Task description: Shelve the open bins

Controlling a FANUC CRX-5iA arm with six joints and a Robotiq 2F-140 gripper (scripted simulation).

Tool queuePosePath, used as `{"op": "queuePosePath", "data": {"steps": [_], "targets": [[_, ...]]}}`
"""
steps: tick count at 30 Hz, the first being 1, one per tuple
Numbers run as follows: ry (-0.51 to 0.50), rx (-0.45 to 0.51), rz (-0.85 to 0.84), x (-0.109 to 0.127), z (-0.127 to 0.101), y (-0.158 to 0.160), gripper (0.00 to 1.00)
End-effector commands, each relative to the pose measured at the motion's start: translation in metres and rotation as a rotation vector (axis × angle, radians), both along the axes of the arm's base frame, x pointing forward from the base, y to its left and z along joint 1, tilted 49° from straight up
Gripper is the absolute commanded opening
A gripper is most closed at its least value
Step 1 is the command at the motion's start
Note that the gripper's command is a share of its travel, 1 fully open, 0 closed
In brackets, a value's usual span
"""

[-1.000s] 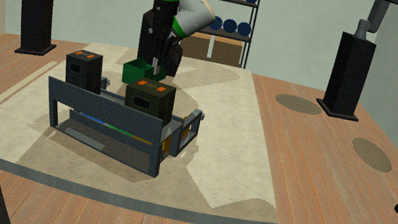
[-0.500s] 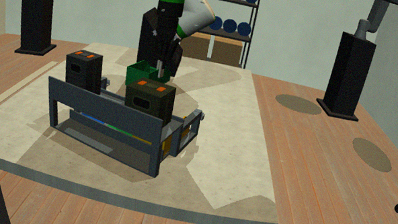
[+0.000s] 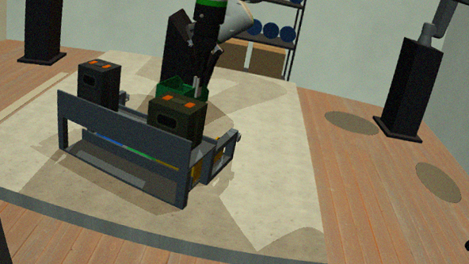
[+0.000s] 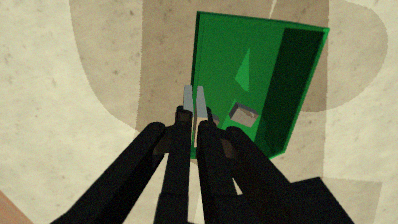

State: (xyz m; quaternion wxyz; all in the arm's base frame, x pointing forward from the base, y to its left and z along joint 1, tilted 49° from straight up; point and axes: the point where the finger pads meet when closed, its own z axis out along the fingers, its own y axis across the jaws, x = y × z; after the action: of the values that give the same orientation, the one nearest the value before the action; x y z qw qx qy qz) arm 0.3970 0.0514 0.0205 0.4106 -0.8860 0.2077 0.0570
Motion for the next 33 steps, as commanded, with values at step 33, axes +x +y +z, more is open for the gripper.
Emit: {"op": "queuePosePath", "data": {"steps": [33], "targets": [[-0.016, -0.002, 0.013, 0.056, 0.035, 0.028, 0.00]]}}
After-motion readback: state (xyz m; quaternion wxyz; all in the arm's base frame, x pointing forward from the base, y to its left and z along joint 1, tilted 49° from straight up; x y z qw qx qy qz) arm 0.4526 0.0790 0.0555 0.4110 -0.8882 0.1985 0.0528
